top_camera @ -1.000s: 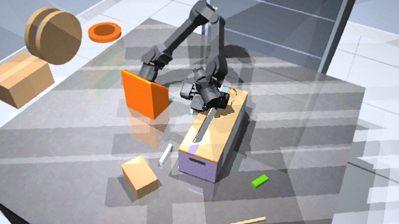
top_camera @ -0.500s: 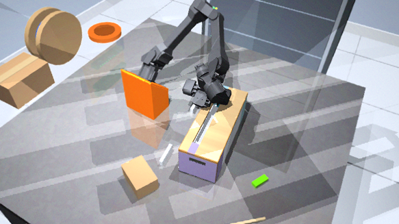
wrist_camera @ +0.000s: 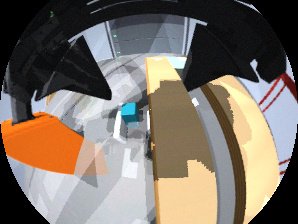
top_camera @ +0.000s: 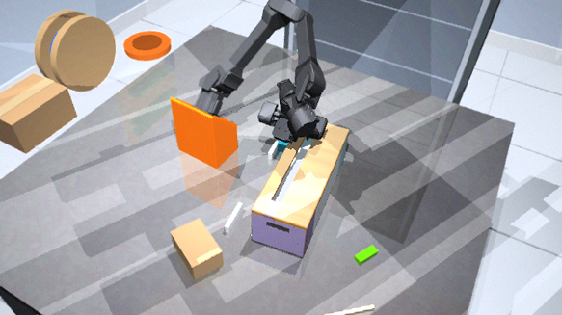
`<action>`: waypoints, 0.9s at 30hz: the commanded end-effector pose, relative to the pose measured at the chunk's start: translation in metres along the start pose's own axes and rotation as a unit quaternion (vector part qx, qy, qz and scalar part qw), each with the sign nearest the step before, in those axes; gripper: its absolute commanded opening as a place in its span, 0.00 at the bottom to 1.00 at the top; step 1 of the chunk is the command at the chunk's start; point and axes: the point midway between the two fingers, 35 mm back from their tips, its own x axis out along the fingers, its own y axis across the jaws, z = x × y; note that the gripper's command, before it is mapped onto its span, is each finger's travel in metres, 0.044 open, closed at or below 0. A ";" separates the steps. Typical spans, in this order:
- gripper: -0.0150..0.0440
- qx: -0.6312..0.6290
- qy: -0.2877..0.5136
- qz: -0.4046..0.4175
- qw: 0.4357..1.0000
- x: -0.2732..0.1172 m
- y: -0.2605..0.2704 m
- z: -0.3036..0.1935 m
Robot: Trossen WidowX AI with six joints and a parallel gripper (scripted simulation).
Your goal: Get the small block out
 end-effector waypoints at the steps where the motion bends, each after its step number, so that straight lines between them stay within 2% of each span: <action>1: 0.93 -0.010 -0.006 0.006 1.000 -0.036 0.003 -0.010; 8: 0.93 -0.006 -0.004 0.010 1.000 -0.035 0.003 -0.009; 12: 0.75 0.072 -0.025 0.025 0.997 -0.035 -0.001 -0.018; 15: 0.74 0.167 -0.045 0.051 0.984 -0.036 -0.007 -0.029; 20: 0.74 0.320 -0.062 0.105 0.940 -0.036 -0.018 -0.044; 27: 0.74 0.501 -0.042 0.193 0.843 -0.033 -0.032 -0.059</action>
